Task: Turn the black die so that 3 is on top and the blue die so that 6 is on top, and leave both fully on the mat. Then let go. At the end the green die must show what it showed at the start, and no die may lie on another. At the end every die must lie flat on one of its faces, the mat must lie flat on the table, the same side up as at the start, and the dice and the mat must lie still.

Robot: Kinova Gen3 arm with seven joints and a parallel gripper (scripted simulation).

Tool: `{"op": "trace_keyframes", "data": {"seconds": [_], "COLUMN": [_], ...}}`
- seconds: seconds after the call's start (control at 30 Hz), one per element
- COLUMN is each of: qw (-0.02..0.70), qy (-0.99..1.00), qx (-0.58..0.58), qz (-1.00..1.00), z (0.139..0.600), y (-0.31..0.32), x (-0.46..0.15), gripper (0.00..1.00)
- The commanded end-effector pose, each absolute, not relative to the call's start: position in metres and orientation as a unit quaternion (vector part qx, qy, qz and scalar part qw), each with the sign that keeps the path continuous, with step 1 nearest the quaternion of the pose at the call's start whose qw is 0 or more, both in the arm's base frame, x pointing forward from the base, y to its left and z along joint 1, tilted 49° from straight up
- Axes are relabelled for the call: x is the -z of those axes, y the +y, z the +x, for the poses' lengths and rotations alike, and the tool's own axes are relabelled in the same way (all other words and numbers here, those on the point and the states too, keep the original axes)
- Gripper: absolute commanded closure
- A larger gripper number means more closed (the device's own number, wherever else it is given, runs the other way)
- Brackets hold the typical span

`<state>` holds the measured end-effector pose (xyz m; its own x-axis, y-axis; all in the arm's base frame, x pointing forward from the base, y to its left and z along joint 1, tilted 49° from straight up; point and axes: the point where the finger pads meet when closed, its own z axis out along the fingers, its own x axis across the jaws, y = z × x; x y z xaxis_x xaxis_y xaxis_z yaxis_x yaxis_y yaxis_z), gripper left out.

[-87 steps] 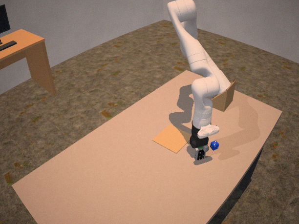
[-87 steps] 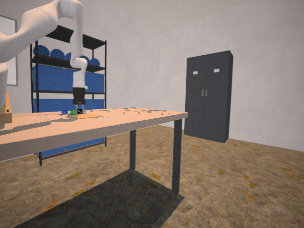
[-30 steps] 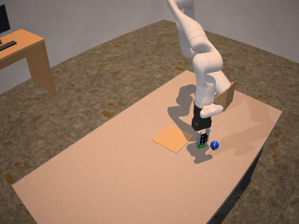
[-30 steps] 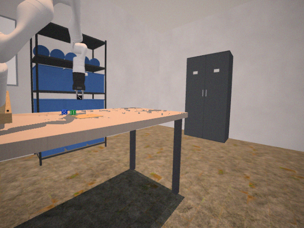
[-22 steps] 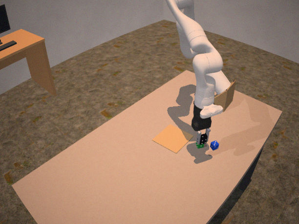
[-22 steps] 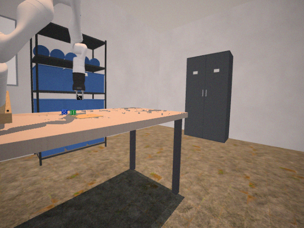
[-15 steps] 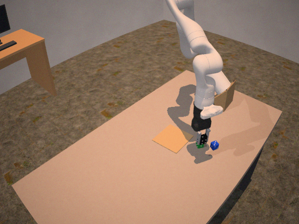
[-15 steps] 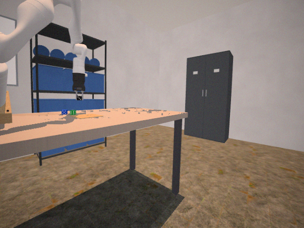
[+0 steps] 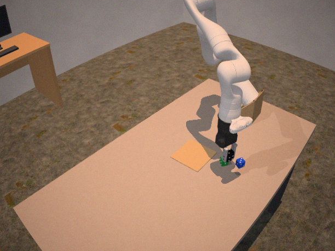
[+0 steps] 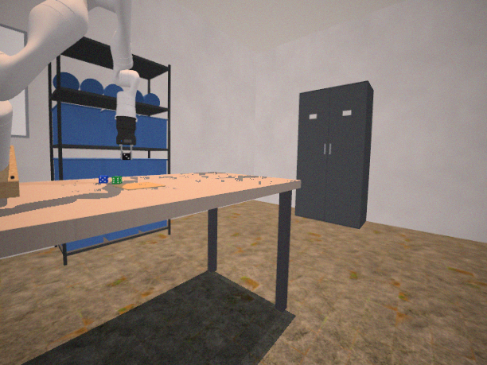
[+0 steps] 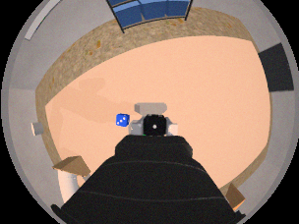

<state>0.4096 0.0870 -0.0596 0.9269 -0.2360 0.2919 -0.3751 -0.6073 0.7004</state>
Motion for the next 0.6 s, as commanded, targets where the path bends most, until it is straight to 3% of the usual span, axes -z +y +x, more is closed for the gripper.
{"op": "trace_keyframes", "data": {"seconds": [0.0,0.57], "qw": [0.411,0.422], "qy": [-0.152,0.069], "qx": [-0.074,0.037], "qz": [0.896,0.903], "z": [0.4090,0.3992], "y": [0.0867,0.0854], "x": [0.0613,0.0712], "gripper": [0.43,0.43]}}
